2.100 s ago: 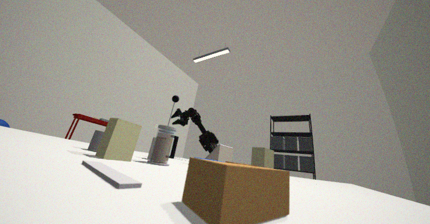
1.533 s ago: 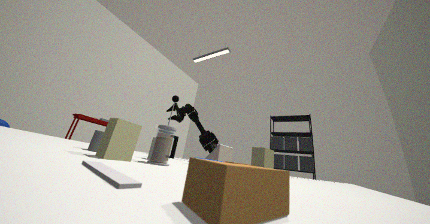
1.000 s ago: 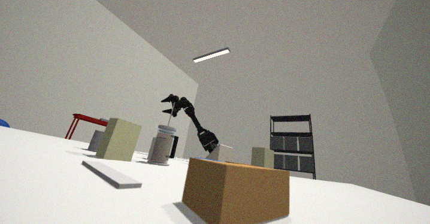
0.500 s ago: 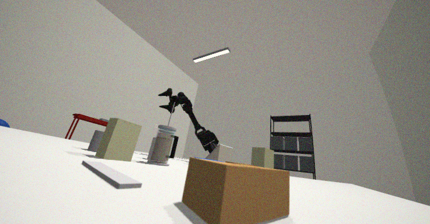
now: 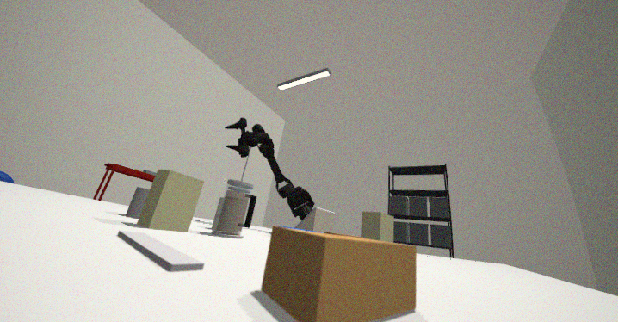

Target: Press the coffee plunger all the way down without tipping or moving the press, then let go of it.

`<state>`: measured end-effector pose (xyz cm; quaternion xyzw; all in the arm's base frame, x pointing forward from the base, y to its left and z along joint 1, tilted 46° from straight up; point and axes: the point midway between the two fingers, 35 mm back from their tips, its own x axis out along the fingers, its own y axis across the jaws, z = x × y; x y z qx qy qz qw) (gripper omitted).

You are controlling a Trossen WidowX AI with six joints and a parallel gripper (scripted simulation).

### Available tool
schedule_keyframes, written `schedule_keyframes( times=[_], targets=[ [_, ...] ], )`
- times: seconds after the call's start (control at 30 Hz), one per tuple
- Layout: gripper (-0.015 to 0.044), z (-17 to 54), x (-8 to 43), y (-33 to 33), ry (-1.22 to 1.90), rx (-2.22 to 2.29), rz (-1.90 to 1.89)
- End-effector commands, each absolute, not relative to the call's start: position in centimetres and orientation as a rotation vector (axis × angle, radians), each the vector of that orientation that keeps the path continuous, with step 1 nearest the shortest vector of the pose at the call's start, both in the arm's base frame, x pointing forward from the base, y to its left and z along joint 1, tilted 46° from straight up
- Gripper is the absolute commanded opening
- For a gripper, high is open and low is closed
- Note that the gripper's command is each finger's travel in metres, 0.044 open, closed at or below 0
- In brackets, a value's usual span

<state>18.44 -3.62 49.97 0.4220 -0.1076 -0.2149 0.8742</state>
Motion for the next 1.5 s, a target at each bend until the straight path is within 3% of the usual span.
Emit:
schedule_keyframes(
  times=[0.0, 0.47, 0.8, 1.47],
  targets=[
    [0.044, 48.5, 20.2, -1.8, -0.149, 0.802, -0.43],
    [0.044, 35.2, 27.8, 10.6, 0.262, 0.103, -0.385],
    [0.044, 22.1, 26.3, 18.5, 0.461, -0.688, -0.269],
    [0.044, 16.9, 26.0, 14.5, 0.459, -0.754, -0.28]
  ],
)
